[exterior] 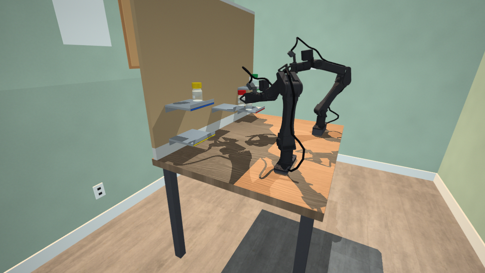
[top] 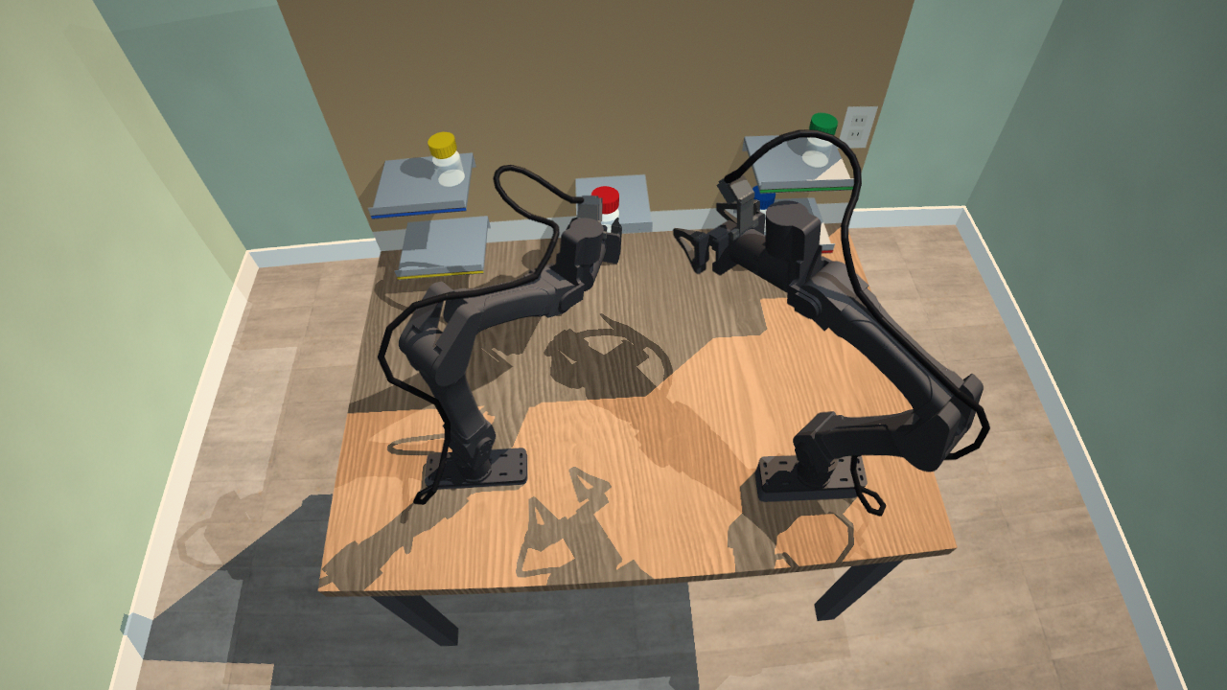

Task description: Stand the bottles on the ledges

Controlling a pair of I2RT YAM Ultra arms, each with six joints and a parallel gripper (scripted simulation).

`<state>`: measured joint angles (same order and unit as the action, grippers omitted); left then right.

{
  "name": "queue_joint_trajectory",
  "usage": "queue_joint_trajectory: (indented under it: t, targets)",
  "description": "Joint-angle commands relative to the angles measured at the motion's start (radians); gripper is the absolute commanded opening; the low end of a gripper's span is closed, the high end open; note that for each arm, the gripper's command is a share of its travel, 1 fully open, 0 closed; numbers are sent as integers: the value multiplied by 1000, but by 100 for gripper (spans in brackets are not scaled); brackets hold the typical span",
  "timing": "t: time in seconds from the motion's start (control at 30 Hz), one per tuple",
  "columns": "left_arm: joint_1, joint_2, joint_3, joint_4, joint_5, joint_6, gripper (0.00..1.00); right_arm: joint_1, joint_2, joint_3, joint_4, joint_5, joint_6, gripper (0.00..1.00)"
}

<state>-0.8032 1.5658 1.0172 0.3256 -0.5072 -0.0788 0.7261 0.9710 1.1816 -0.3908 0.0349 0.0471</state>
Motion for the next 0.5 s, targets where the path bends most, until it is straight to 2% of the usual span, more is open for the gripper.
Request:
queue_joint_trajectory:
  t: [0.0, 0.2, 0.47]
  targets:
    - [12, -32, 8, 55, 2, 5, 49, -9, -22, 4, -10, -5, 3, 100]
    - [20, -75, 77, -45, 18, 14, 49, -9, -22, 4, -10, -5, 3, 100]
    - [20, -73, 84, -39, 12, 10, 49, -9, -22, 4, -10, -5, 3, 100]
